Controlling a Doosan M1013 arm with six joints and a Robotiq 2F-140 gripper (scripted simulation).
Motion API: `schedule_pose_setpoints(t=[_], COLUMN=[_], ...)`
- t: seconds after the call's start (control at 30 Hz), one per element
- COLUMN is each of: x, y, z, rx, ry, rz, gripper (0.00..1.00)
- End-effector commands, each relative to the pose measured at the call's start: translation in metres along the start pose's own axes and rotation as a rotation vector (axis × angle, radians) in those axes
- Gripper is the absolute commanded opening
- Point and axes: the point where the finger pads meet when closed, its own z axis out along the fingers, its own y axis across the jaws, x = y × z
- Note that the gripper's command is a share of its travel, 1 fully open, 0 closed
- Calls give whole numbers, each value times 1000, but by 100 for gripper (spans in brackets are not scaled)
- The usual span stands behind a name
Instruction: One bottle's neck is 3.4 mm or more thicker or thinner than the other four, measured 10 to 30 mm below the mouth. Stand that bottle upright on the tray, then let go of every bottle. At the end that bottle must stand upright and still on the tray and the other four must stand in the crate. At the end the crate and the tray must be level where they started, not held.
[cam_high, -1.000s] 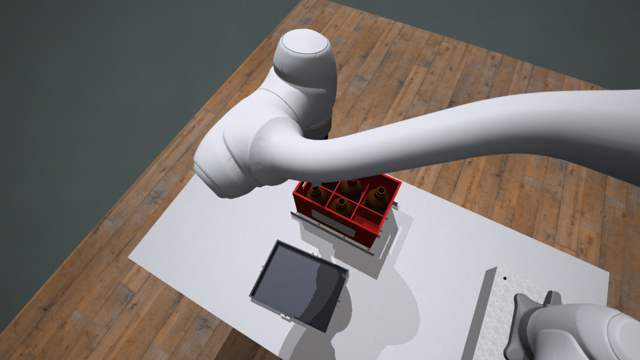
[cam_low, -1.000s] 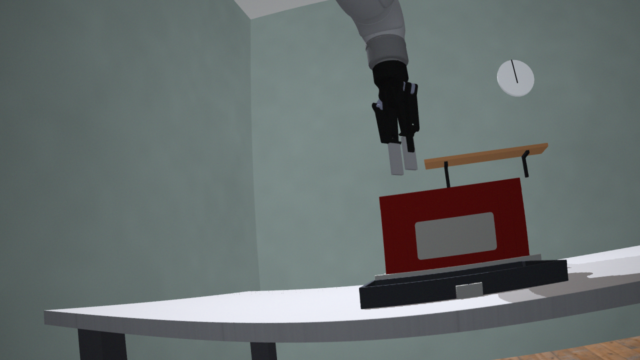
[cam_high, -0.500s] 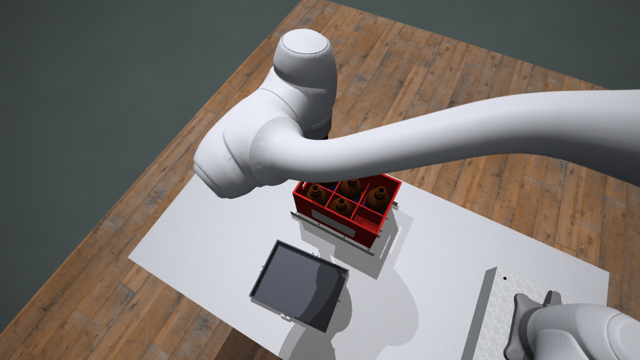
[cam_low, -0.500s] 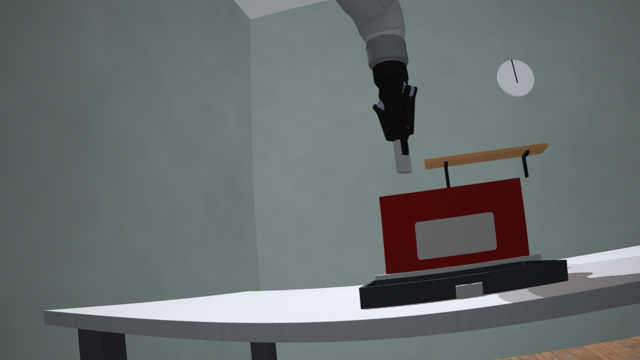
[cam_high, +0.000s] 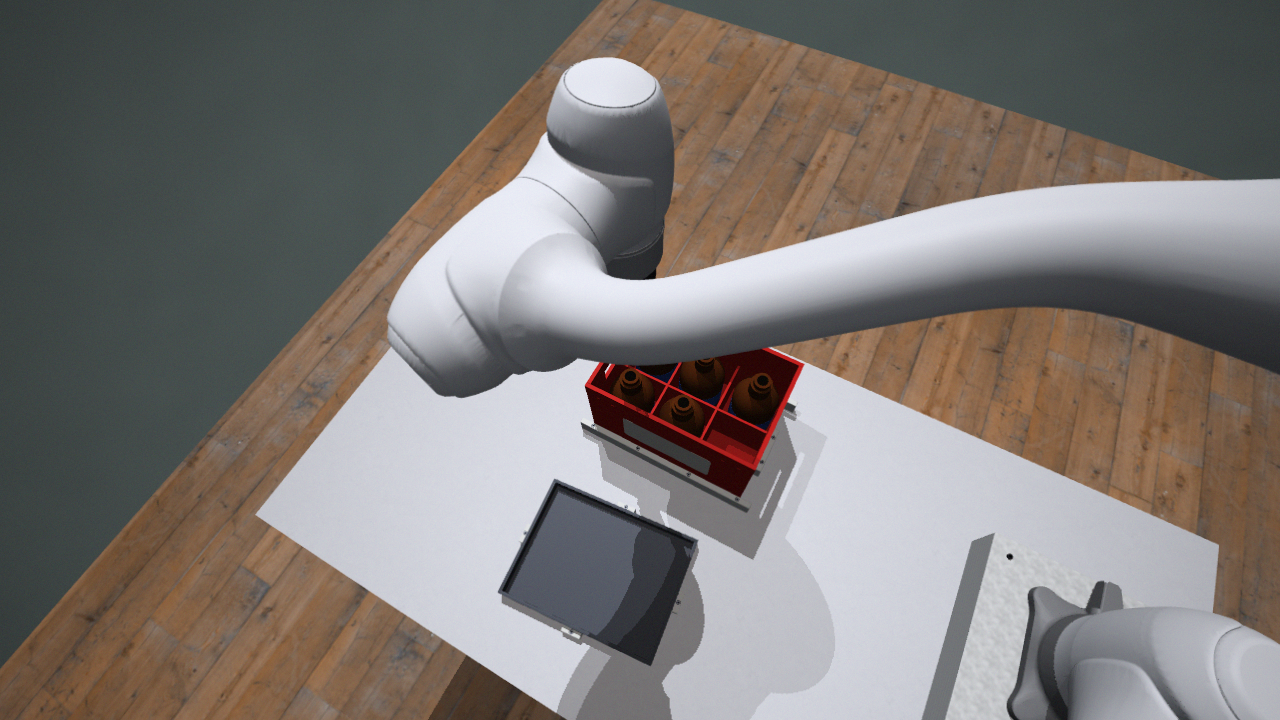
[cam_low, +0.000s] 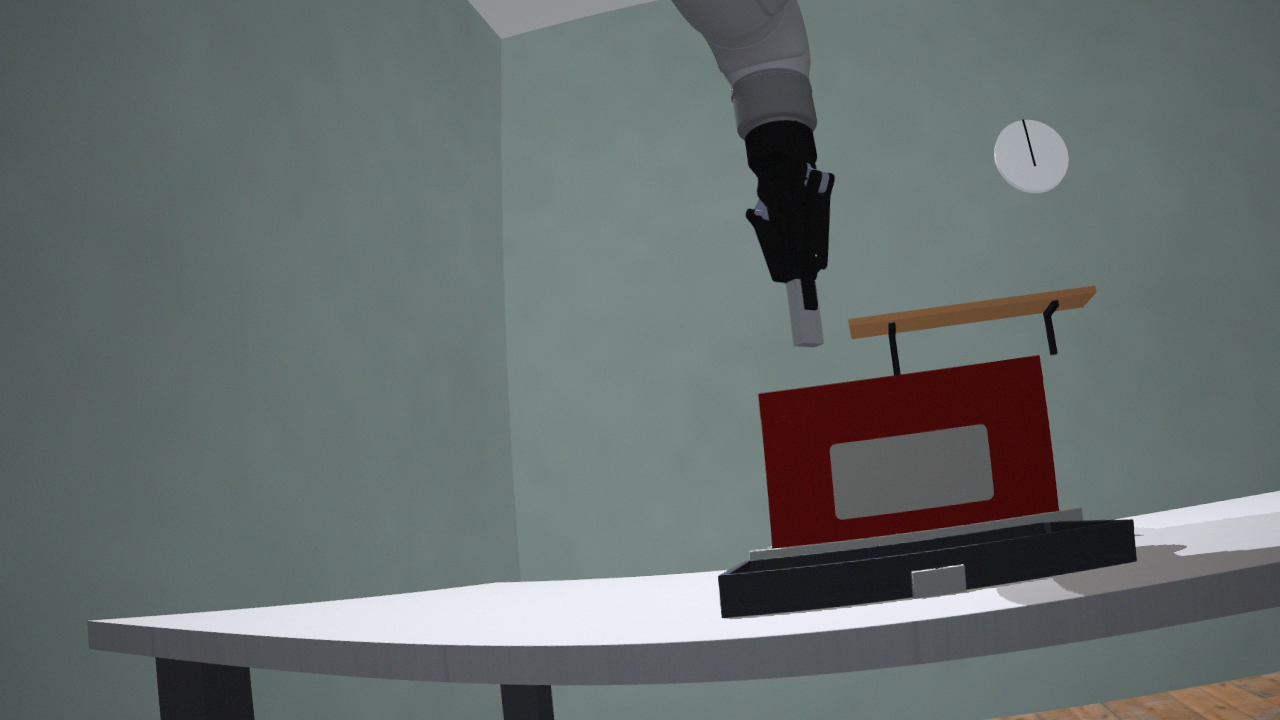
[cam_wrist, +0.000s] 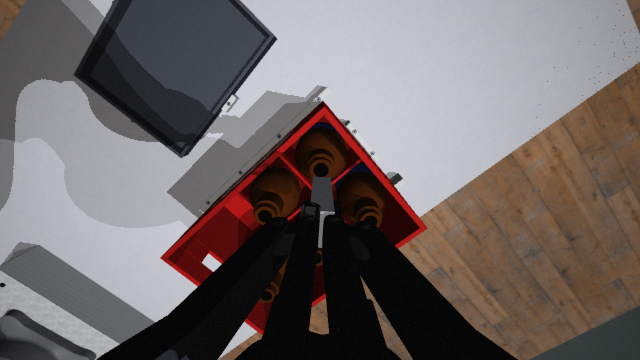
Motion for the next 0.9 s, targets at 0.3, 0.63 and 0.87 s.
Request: schedule_pose_setpoints(t=[0.3,0.63,0.87], x=[-98,-187,-187], y=[-25,-65,-65], z=[-4,0,0], rx=[0,0,0], ry=[0,0,0], rz=[0,0,0], gripper=[0,0,38])
